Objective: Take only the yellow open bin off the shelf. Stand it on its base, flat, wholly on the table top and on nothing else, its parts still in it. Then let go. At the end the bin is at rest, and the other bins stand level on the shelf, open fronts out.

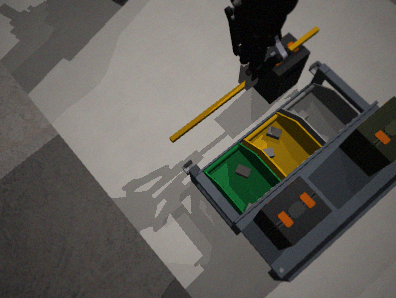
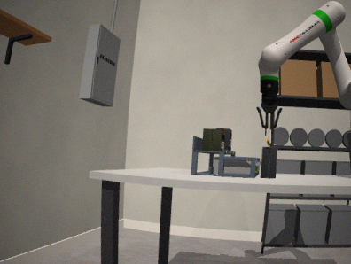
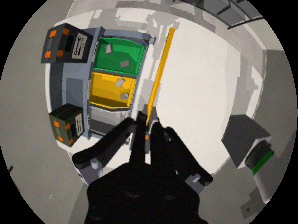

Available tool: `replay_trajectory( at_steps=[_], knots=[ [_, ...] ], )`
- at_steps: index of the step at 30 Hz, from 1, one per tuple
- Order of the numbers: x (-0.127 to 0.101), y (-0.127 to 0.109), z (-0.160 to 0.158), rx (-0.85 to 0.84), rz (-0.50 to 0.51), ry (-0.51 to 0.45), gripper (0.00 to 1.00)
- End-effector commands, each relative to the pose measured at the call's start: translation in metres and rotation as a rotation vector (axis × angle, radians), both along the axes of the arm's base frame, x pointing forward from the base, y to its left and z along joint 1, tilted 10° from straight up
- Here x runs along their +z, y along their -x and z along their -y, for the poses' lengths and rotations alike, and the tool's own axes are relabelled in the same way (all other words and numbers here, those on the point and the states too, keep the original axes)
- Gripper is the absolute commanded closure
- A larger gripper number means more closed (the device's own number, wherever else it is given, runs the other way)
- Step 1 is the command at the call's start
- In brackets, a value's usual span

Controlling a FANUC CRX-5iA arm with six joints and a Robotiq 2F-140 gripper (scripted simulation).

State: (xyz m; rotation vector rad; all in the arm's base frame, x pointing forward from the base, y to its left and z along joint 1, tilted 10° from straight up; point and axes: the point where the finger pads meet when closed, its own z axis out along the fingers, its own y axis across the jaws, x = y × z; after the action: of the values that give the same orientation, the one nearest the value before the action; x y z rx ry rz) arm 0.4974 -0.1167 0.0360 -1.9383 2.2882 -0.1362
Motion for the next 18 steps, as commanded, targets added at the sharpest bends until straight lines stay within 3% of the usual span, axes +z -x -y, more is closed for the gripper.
replay_trajectory(
  at_steps=[1,7,12,18],
  knots=[
    [0.001,0.001,0.000,0.000,0.002,0.001,1.00],
    [0.001,0.001,0.000,0.000,0.002,0.001,1.00],
    [-0.006,0.040,-0.007,0.000,0.002,0.001,1.00],
    [-0.006,0.040,-0.007,0.000,0.002,0.001,1.00]
  ],
)
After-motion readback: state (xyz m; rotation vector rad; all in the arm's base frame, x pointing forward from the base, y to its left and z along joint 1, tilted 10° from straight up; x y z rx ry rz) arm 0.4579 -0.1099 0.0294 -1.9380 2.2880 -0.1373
